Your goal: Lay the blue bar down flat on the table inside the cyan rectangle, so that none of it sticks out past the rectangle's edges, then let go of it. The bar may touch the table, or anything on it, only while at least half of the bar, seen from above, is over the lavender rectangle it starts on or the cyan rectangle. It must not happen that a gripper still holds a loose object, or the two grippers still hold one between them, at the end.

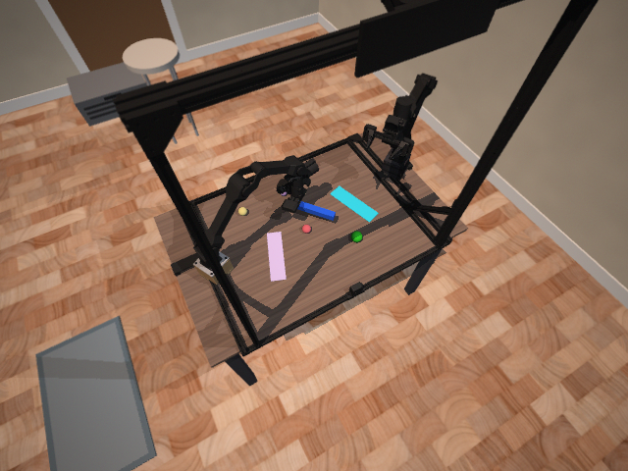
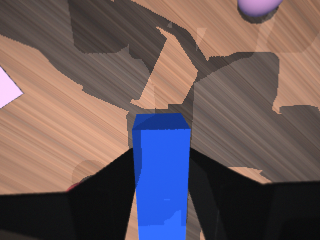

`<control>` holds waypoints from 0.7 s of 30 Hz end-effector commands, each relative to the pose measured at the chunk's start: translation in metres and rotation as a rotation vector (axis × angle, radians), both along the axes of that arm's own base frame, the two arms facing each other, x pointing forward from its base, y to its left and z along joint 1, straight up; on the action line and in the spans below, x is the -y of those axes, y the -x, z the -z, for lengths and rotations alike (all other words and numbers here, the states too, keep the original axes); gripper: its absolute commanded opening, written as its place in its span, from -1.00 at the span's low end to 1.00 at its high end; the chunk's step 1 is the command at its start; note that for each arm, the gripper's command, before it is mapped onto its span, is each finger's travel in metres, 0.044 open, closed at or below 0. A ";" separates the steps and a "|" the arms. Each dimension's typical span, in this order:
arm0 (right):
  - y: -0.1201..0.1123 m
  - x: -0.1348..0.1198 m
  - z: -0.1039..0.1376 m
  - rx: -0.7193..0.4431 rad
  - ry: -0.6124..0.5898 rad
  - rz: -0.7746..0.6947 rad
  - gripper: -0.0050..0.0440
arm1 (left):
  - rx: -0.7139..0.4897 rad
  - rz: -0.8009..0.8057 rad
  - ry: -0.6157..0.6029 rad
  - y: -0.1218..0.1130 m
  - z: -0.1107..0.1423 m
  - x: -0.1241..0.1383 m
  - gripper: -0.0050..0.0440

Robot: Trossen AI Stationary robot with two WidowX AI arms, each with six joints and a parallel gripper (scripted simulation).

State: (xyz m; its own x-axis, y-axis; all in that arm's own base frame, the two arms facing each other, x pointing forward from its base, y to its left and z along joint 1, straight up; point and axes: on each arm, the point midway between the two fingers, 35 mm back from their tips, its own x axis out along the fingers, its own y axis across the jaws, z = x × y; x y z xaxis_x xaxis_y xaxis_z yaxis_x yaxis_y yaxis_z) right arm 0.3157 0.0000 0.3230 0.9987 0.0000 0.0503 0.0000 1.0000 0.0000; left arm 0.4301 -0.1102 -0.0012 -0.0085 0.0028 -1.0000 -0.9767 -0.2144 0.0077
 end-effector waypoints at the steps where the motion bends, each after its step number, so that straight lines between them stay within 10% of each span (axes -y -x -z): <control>1: 0.000 0.000 0.000 0.000 0.000 0.000 1.00 | 0.009 -0.015 0.003 -0.005 -0.001 0.000 -0.80; 21: -0.071 0.036 0.056 -0.429 0.512 0.036 1.00 | 0.009 -0.015 0.003 -0.005 -0.001 0.000 -0.80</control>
